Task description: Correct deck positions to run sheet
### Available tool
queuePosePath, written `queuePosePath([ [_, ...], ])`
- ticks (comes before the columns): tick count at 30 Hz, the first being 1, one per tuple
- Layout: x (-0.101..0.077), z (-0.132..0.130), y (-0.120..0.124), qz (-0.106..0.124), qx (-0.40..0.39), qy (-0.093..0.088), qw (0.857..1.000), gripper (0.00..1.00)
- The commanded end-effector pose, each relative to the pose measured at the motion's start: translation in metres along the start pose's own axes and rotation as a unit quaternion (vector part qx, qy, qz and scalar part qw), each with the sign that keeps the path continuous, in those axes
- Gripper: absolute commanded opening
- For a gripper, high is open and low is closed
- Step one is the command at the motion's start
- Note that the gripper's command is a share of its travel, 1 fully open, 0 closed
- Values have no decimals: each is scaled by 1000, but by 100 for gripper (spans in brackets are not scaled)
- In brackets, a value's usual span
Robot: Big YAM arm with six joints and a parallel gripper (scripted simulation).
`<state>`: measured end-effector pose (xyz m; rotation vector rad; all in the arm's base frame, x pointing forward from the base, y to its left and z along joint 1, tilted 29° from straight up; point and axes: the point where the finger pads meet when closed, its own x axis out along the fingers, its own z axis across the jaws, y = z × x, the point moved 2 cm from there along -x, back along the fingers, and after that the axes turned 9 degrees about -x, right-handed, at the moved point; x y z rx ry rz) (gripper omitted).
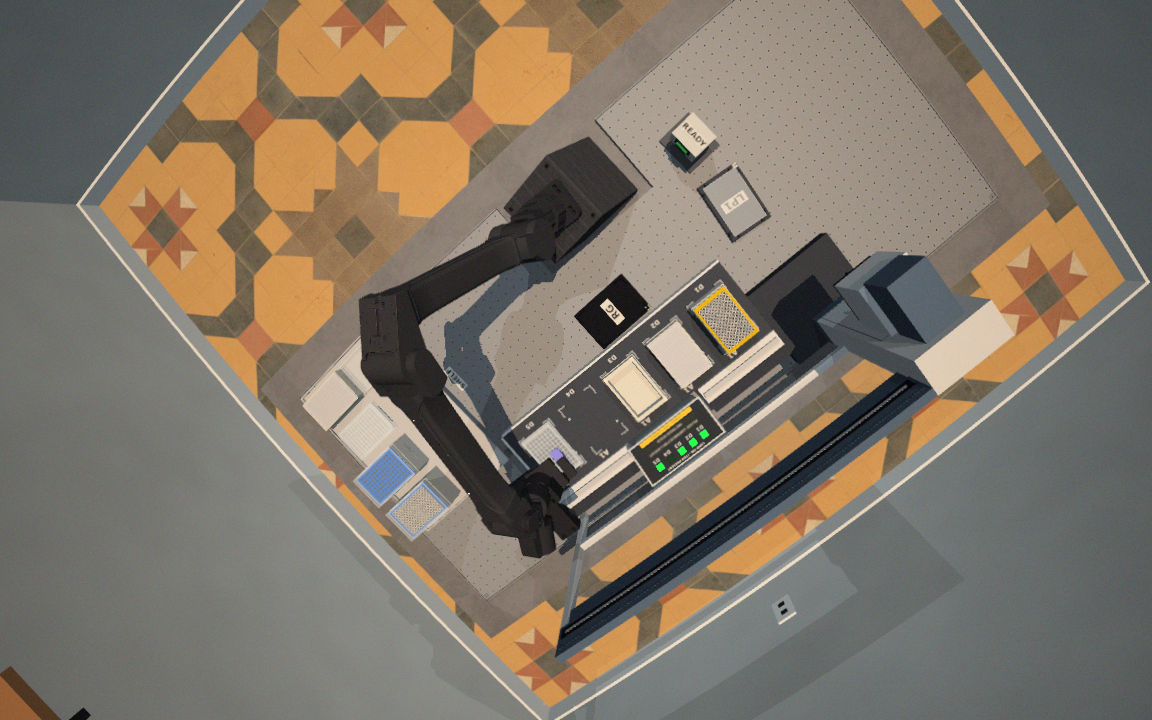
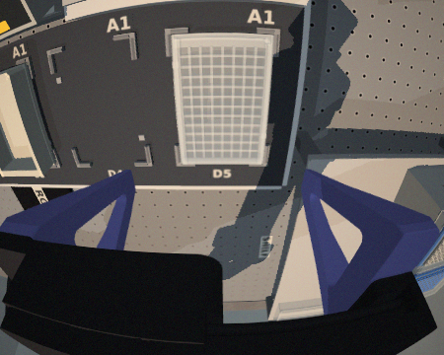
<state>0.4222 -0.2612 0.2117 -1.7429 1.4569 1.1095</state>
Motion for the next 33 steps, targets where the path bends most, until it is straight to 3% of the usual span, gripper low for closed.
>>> queuePosePath([
  [1, -6, -14, -6, -20, 2, 15, 1000, 100],
  [4, -13, -15, -8, -29, 2, 22, 999, 100],
  [5, -6, -11, -6, -23, 0, 17, 1000, 100],
  [33, -11, -15, -10, -25, 4, 19, 999, 100],
])
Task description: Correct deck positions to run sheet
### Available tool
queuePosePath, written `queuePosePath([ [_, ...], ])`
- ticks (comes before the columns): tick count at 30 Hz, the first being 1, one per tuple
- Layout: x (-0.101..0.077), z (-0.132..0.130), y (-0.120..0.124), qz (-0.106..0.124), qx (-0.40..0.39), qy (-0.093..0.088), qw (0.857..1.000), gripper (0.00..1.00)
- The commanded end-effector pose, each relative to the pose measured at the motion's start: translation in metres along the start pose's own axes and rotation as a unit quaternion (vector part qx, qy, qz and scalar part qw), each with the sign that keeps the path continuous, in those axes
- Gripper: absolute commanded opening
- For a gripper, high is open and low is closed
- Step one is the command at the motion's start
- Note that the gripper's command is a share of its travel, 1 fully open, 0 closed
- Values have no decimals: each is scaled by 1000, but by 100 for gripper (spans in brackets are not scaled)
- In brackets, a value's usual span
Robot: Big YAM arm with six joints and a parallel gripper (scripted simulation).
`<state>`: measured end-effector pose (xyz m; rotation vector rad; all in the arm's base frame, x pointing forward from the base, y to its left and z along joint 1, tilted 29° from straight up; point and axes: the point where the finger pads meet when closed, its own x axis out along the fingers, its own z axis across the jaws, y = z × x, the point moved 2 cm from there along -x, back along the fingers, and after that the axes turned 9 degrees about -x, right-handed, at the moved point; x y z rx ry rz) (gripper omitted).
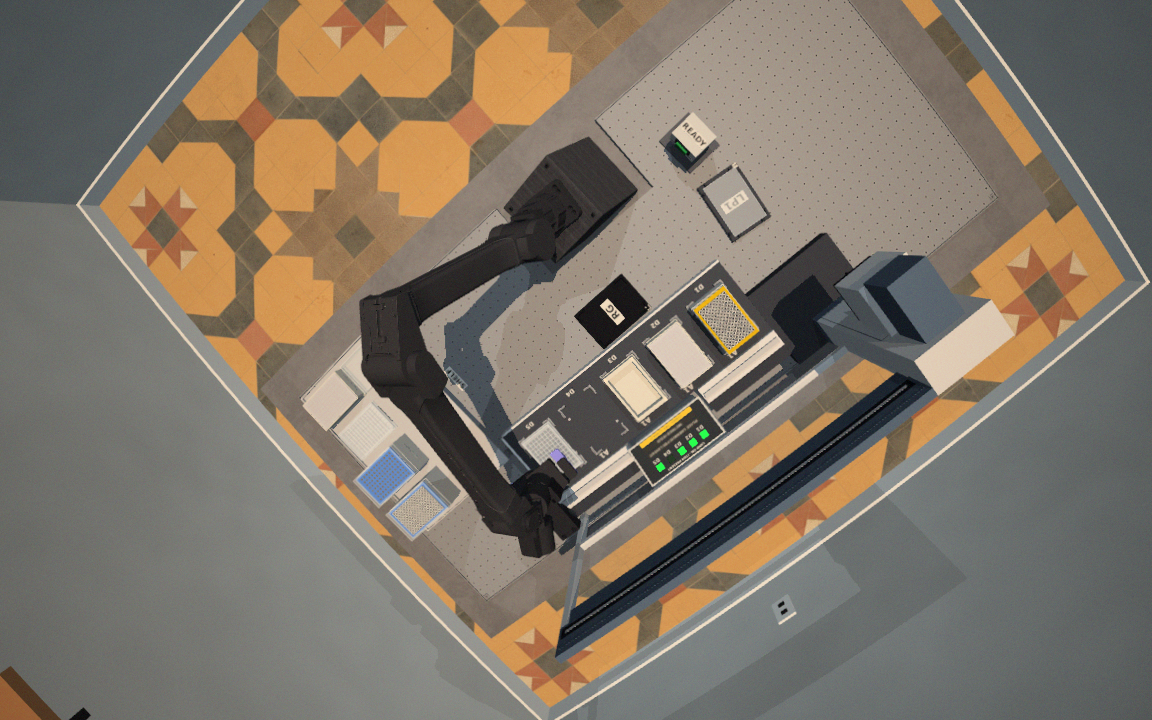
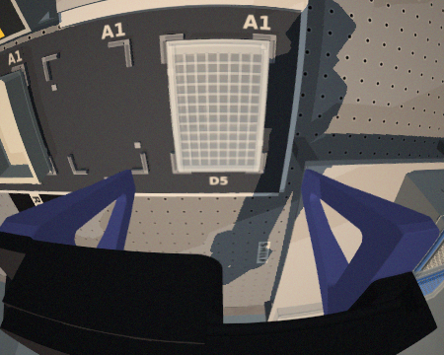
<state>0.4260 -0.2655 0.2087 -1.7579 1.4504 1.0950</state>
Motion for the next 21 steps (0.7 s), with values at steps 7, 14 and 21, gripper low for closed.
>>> queuePosePath([
  [7, -18, 17, -10, -24, 4, 16, 1000, 100],
  [14, -16, 52, -16, -23, 4, 14, 1000, 100],
  [21, -13, 78, -20, -21, 2, 11, 1000, 100],
])
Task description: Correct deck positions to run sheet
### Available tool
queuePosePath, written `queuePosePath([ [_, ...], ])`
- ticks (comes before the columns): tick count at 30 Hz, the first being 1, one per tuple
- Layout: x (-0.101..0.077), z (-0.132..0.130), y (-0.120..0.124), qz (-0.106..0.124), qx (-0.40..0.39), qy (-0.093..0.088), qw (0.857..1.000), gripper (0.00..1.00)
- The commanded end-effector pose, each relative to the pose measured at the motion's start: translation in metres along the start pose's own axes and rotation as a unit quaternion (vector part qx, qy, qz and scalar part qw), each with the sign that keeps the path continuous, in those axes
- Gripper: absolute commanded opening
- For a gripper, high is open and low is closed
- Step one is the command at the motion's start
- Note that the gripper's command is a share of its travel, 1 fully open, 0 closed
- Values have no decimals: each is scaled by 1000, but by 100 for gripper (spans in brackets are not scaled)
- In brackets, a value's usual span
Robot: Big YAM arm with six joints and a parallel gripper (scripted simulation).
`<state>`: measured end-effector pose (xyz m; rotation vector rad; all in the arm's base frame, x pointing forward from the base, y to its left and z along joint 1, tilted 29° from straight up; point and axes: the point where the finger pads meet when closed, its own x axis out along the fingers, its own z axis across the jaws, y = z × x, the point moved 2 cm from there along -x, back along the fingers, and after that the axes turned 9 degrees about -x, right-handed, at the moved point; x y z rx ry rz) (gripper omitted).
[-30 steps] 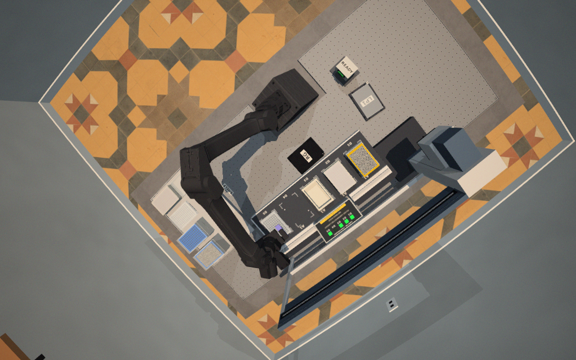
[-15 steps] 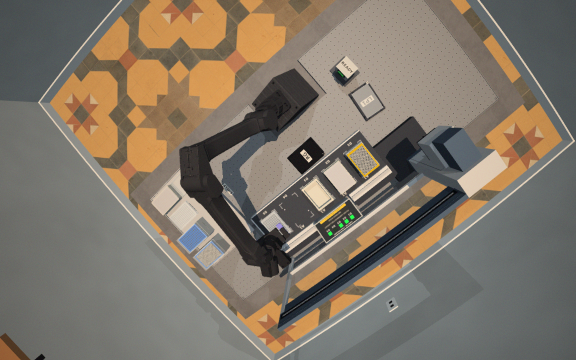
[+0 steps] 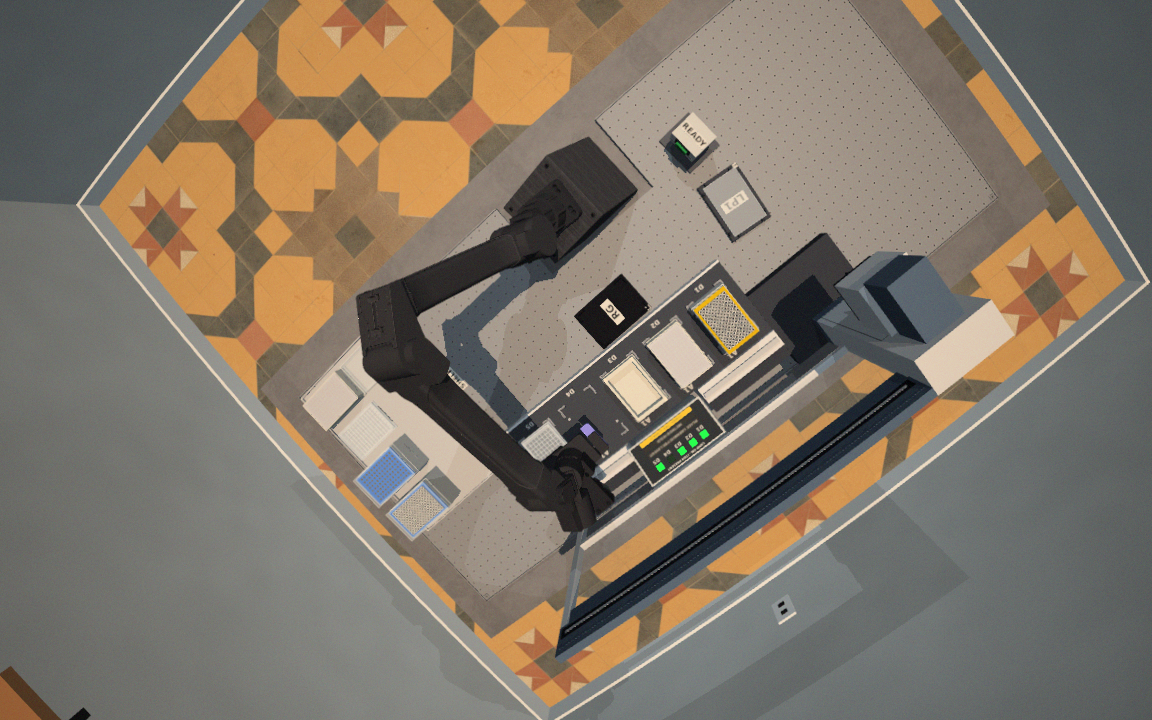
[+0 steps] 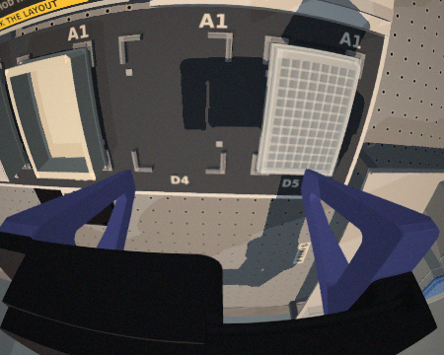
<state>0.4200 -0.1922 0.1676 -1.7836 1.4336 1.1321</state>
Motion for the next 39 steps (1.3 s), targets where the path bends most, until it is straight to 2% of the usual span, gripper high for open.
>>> queuePosePath([
  [1, -14, -2, -12, -21, 23, 14, 999, 100],
  [9, -9, 41, -16, -16, 20, 9, 1000, 100],
  [10, -14, 29, -18, -18, 24, 11, 999, 100],
  [39, -14, 29, -18, -18, 24, 11, 999, 100],
])
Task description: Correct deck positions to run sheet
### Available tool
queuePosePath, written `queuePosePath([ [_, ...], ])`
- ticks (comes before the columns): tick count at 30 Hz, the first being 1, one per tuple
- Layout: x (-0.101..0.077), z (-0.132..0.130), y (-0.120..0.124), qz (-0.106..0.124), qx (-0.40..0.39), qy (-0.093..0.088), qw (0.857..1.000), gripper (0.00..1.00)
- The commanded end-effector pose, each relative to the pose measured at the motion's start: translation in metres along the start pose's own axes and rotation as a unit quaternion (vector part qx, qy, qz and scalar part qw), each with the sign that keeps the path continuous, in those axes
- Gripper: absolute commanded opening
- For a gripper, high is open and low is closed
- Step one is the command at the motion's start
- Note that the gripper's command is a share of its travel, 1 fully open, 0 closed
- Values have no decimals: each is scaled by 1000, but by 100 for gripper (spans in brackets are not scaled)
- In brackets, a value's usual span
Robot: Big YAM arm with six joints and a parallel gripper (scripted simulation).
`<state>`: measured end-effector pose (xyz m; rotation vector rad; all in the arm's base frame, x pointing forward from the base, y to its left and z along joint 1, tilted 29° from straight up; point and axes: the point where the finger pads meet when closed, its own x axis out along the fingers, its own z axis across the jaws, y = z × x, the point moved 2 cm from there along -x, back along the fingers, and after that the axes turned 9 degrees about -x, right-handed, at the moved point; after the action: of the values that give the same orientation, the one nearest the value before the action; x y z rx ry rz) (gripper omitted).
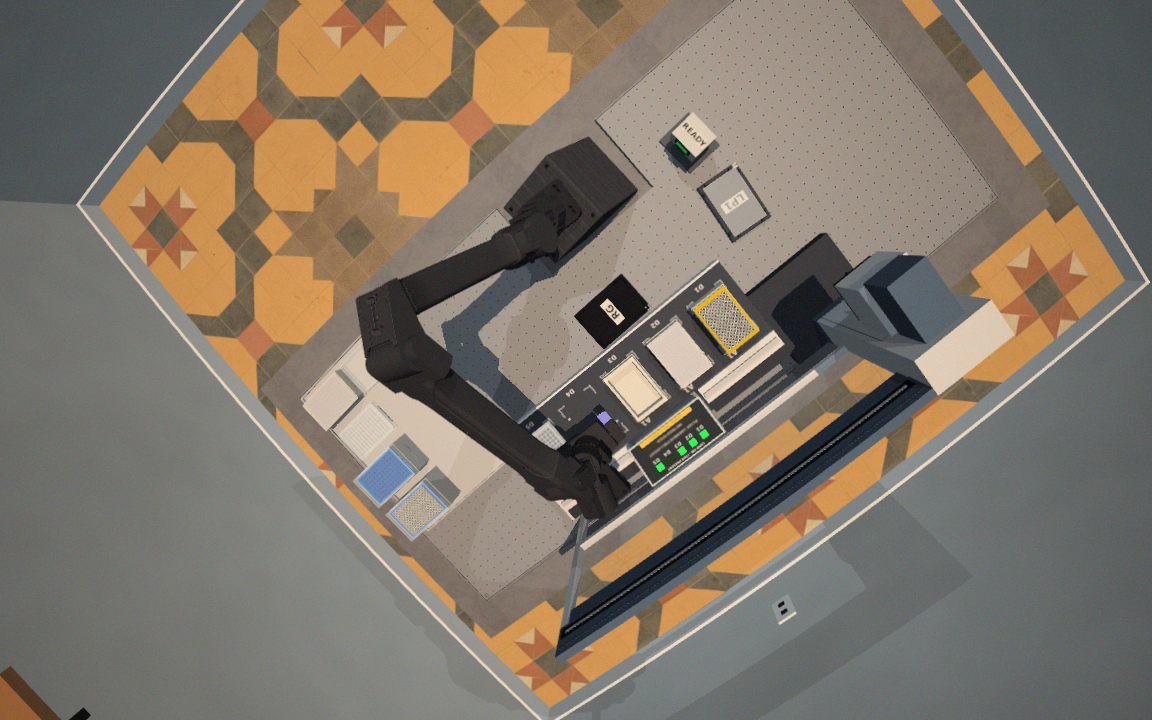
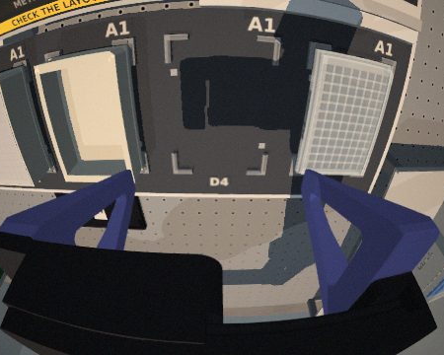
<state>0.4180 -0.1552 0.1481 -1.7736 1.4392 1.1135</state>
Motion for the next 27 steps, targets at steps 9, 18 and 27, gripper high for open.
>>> queuePosePath([
  [9, -2, 28, -12, -8, 6, 4, 1000, 100],
  [18, -2, 63, -18, -9, 7, 4, 1000, 100],
  [27, -6, 106, -26, -14, 9, 5, 1000, 100],
])
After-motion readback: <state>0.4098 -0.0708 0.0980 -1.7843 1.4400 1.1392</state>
